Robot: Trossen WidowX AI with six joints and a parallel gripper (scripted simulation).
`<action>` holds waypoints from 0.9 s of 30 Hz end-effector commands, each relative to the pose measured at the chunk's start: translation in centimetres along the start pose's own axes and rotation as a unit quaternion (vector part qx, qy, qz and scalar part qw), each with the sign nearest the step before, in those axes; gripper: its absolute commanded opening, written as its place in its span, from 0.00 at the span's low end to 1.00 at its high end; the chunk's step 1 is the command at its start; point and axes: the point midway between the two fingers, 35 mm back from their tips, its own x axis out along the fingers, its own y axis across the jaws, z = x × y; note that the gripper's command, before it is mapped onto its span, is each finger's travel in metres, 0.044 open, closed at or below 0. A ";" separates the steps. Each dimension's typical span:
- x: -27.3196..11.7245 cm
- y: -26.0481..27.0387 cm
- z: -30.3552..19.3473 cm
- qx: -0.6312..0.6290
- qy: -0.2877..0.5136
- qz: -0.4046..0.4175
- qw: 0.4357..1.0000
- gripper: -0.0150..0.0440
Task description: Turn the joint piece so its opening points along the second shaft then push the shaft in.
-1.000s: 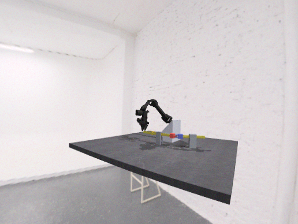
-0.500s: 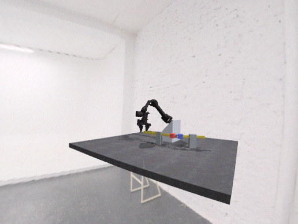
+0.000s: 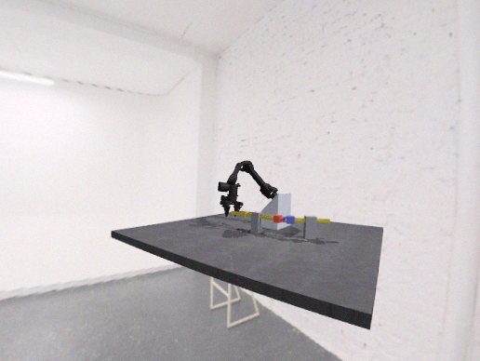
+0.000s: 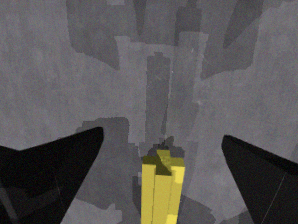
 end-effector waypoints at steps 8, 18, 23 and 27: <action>0.9 -0.1 -0.2 -0.002 0.002 0.000 1.000 0.82; 0.9 -0.1 -0.2 -0.002 0.002 0.000 1.000 0.43; 0.9 -0.1 -0.2 -0.002 0.002 0.000 1.000 0.43; 0.9 -0.1 -0.2 -0.002 0.002 0.000 1.000 0.43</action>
